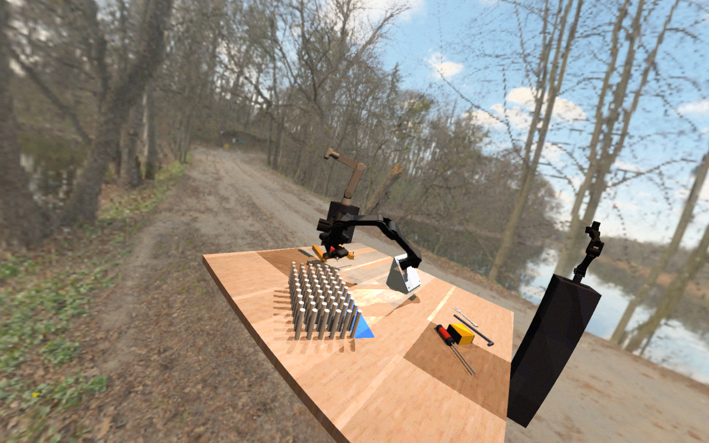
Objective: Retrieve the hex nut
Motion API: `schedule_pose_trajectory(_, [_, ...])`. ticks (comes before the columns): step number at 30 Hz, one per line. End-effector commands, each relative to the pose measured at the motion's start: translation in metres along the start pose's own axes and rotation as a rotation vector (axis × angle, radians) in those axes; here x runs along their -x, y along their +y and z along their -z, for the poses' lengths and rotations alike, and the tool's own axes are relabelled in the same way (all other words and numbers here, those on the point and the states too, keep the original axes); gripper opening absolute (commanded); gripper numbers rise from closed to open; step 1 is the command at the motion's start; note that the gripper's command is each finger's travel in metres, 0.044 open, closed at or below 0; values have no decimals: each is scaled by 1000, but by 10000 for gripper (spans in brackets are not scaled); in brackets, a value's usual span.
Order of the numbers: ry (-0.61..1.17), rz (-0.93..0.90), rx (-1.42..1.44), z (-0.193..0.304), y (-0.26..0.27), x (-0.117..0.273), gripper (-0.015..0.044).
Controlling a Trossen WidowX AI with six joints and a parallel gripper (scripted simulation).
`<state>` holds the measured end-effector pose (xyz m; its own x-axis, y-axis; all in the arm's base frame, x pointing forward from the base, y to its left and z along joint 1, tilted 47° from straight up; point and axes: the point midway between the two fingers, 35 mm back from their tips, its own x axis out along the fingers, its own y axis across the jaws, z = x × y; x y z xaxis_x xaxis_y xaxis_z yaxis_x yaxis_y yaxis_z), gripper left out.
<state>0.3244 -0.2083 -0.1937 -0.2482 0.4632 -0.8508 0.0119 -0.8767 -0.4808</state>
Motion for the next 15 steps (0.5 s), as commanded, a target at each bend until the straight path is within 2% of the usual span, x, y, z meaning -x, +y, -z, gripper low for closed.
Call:
schedule_pose_trajectory(1, [0, 2, -7, 1, -1, -5, 0])
schedule_pose_trajectory(15, [-2, 5, -12, 5, -6, -20, 0])
